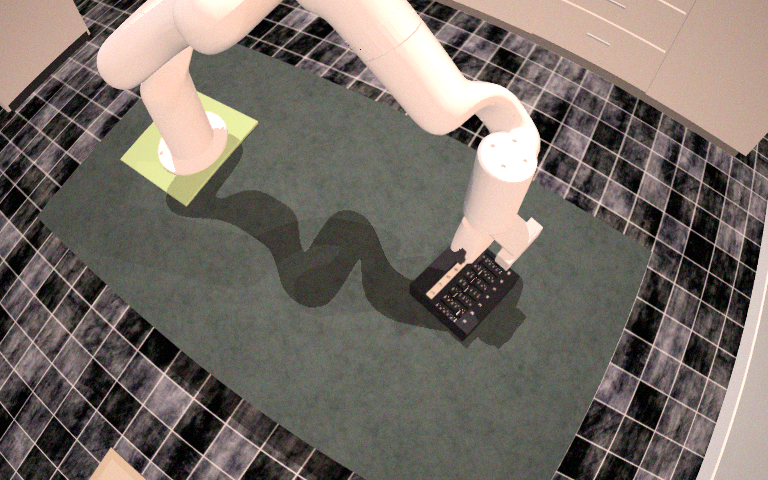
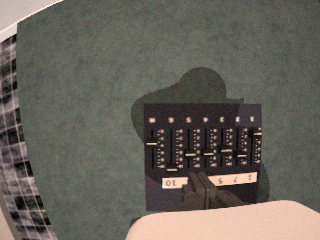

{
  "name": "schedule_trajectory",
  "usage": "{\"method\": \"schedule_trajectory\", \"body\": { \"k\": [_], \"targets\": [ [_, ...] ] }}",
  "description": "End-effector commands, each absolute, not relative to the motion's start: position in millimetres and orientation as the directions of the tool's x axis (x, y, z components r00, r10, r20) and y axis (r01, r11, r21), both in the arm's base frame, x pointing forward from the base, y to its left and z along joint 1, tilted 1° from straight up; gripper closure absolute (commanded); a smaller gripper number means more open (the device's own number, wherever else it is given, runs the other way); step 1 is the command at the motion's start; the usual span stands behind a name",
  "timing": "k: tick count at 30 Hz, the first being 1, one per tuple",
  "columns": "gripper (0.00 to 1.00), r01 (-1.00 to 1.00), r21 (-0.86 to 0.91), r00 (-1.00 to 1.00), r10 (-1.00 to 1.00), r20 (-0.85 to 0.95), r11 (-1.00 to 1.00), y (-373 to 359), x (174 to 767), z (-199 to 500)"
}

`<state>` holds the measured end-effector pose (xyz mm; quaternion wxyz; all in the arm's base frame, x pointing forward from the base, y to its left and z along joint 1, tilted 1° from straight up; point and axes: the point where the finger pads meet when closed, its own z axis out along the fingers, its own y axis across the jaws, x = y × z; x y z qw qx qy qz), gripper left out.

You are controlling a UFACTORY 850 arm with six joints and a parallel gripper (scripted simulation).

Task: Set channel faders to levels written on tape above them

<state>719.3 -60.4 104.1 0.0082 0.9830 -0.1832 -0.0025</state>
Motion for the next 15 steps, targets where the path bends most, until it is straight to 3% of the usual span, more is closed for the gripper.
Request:
{"method": "schedule_trajectory", "body": {
  "k": [1,15],
  "targets": [
    [1.0,-0.36,0.016,0.933,-0.36,0.0,-0.933,-60.5,720.3,105.3],
    [1.0,-0.36,0.016,0.933,-0.36,0.0,-0.933,-60.6,720.2,101.0]
  ]
}}
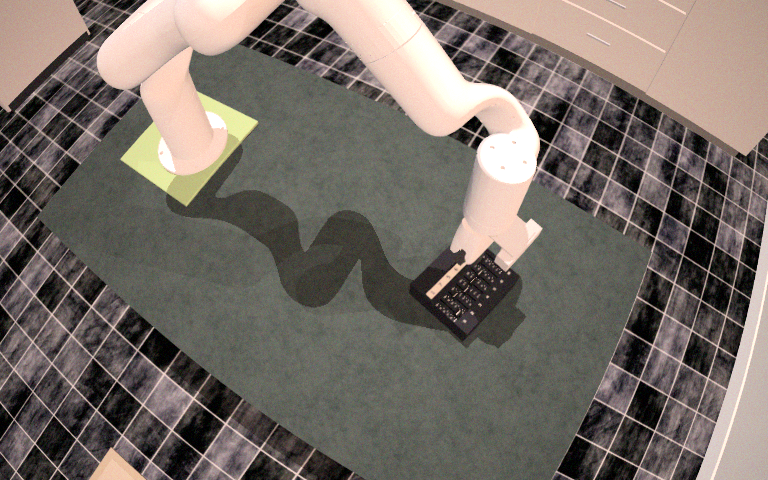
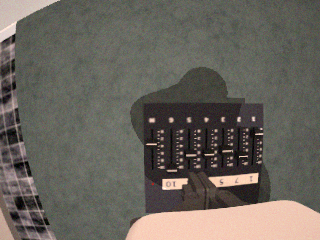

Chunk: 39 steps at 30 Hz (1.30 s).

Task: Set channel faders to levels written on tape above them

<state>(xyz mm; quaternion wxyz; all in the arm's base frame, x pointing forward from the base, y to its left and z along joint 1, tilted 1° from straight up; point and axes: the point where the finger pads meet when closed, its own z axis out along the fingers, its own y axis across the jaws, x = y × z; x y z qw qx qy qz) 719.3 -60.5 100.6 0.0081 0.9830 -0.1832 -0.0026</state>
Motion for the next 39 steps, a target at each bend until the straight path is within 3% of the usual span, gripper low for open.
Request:
{"method": "schedule_trajectory", "body": {
  "k": [1,39],
  "targets": [
    [1.0,-0.36,0.016,0.933,-0.36,0.0,-0.933,-60.6,720.2,100.4],
    [1.0,-0.36,0.016,0.933,-0.36,0.0,-0.933,-61.0,720.1,81.8]
  ]
}}
